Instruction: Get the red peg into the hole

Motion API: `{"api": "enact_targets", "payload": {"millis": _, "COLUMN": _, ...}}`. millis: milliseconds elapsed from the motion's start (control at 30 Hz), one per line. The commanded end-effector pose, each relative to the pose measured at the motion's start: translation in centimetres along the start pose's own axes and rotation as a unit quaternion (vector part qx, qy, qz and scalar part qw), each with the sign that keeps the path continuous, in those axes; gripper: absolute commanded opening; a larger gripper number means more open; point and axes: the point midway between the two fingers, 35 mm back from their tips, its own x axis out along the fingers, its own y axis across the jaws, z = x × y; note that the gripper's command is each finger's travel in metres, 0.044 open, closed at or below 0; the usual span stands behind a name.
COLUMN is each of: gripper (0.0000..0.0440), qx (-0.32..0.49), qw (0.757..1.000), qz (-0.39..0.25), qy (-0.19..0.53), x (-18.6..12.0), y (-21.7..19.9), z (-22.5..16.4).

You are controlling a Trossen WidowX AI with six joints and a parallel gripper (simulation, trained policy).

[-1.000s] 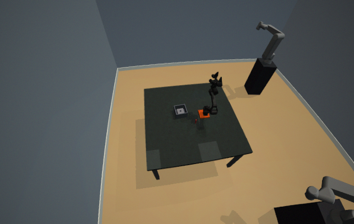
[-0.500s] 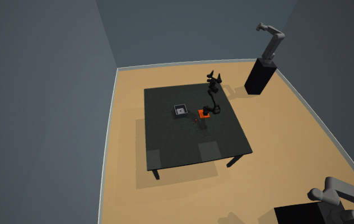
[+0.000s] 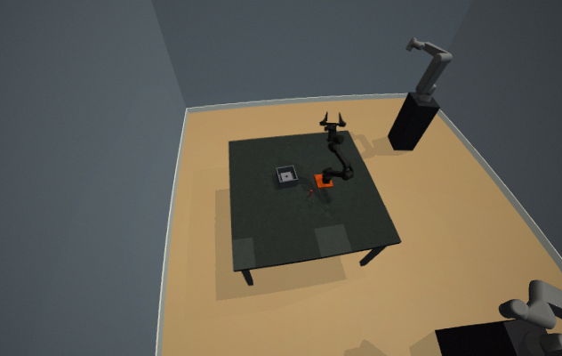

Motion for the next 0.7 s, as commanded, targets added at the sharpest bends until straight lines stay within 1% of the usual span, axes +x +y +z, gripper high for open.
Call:
{"api": "enact_targets", "payload": {"millis": 0, "gripper": 0.044, "qx": 0.053, "qw": 0.997, "qz": 0.045, "qy": 0.022, "x": -0.3, "y": 2.5, "z": -0.6}}
{"api": "enact_targets", "payload": {"millis": 167, "gripper": 0.044, "qx": 0.113, "qw": 0.987, "qz": 0.099, "qy": 0.047, "x": -1.0, "y": 5.5, "z": -1.0}}
{"api": "enact_targets", "payload": {"millis": 333, "gripper": 0.044, "qx": 0.17, "qw": 0.971, "qz": 0.154, "qy": 0.074, "x": -2.1, "y": 8.5, "z": -1.0}}
{"api": "enact_targets", "payload": {"millis": 500, "gripper": 0.044, "qx": 0.222, "qw": 0.947, "qz": 0.21, "qy": 0.103, "x": -3.6, "y": 11.4, "z": -0.8}}
{"api": "enact_targets", "payload": {"millis": 667, "gripper": 0.044, "qx": 0.27, "qw": 0.916, "qz": 0.265, "qy": 0.133, "x": -5.5, "y": 14.3, "z": -0.2}}
